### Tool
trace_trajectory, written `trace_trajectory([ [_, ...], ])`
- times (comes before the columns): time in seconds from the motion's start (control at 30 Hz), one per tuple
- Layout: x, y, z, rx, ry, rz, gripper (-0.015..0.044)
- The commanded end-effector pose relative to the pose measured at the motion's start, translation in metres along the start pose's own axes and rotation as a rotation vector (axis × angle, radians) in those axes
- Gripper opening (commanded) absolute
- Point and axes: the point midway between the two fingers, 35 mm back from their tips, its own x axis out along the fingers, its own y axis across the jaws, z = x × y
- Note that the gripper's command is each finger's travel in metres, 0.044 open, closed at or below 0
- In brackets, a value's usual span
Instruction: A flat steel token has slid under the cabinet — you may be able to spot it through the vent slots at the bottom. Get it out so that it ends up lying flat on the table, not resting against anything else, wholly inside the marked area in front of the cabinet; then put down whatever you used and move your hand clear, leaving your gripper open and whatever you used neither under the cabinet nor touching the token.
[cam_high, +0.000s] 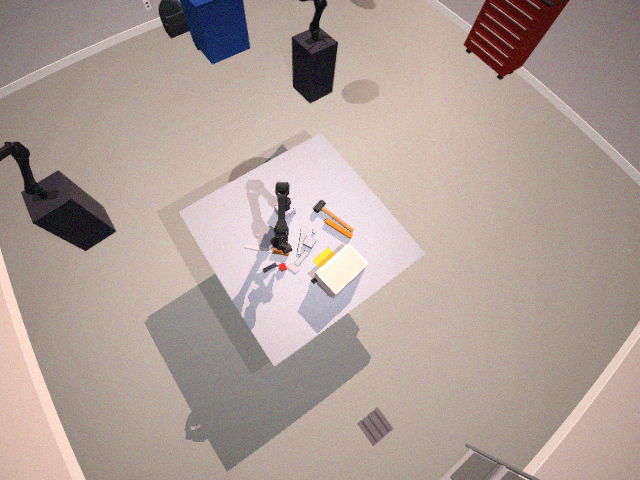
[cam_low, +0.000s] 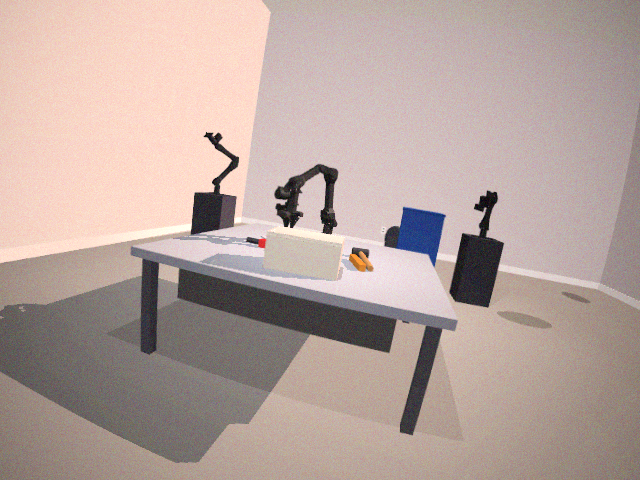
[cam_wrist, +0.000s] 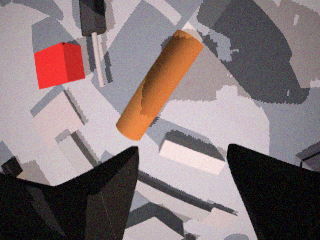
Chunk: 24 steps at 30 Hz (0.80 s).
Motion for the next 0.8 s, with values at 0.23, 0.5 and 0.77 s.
trace_trajectory([
  [0.23, 0.001, 0.015, 0.016, 0.379, -0.001, -0.01, 0.027],
  [0.5, 0.001, 0.024, 0.026, 0.603, -0.002, -0.011, 0.027],
  [0.77, 0.016, 0.025, 0.026, 0.603, -0.002, -0.011, 0.027],
])
